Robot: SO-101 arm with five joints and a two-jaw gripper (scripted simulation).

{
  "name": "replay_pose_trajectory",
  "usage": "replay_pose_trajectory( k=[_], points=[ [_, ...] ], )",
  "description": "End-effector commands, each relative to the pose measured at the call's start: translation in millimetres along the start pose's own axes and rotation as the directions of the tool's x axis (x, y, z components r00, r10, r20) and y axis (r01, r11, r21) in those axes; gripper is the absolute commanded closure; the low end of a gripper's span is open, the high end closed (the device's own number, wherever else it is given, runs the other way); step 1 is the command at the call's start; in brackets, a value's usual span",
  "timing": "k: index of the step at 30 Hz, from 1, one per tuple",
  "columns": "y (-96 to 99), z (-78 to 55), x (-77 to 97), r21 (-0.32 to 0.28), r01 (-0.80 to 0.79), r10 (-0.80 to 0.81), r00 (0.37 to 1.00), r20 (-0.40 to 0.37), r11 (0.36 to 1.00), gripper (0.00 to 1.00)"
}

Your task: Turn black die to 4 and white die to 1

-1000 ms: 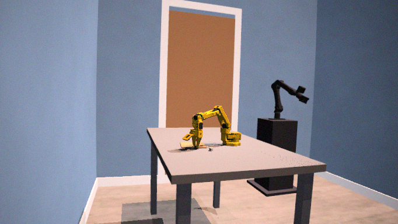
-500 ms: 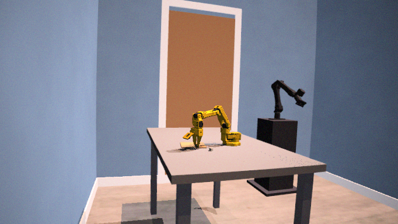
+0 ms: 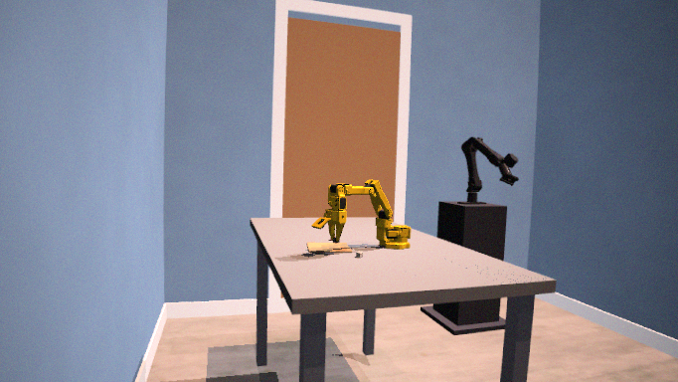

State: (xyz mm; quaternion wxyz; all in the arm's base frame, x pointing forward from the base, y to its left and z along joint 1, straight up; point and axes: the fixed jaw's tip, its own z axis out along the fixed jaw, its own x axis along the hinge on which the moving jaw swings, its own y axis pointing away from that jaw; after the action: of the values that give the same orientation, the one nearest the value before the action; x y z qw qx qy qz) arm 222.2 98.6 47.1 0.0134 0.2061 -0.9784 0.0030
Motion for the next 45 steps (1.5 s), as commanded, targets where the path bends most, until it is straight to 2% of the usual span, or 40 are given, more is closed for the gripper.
replay_pose_trajectory(
  k=[1,28,37,45],
  points=[
    [-2.4,-19.4,-7.6,0.002,-0.002,0.002,0.996,0.086,1.0,1.0],
    [-2.4,-19.3,-7.5,0.003,0.014,-0.014,0.996,0.086,1.0,1.0],
    [-2.5,-19.3,-6.9,0.009,0.087,-0.087,0.992,0.086,0.996,1.0],
    [-2.8,-19.2,-5.5,0.024,0.259,-0.26,0.962,0.083,0.966,1.0]
  ],
)
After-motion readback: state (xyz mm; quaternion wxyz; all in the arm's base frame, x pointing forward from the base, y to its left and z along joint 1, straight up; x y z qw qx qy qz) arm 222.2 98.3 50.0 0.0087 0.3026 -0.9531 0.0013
